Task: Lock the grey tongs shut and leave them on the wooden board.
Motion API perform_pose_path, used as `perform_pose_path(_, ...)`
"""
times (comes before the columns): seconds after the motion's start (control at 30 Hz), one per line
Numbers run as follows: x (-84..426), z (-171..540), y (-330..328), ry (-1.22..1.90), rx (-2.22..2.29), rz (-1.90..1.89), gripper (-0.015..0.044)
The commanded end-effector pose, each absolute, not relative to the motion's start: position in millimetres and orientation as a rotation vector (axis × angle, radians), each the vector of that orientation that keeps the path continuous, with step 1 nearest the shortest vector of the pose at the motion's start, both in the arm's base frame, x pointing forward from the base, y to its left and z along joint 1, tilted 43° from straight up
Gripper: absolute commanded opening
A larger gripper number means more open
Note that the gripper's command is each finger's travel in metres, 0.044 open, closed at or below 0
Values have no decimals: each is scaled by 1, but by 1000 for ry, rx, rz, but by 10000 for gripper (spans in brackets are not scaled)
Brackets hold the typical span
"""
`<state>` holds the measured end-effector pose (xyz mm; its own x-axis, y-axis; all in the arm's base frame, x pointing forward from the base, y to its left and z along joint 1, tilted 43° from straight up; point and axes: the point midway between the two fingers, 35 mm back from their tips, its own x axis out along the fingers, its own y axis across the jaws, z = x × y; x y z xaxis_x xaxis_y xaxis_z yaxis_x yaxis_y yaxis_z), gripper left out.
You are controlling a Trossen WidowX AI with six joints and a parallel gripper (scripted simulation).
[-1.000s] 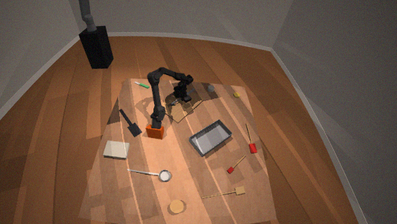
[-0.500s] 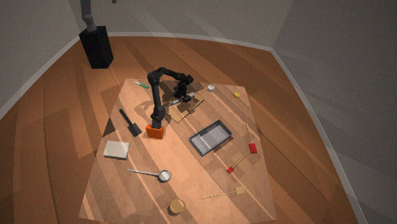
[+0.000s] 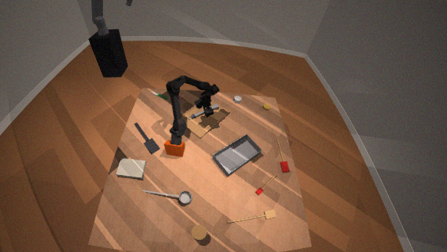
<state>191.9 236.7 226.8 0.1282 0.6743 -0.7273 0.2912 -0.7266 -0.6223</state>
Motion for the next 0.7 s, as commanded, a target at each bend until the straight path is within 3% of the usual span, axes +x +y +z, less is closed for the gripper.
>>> perform_pose_path(0.0, 204, 228, 226, -452, -1747, 1662, 440)
perform_pose_path(0.43, 232, 231, 191, 531, -814, 1377, 440)
perform_pose_path(0.67, 244, 233, 174, 820, -446, 1193, 440)
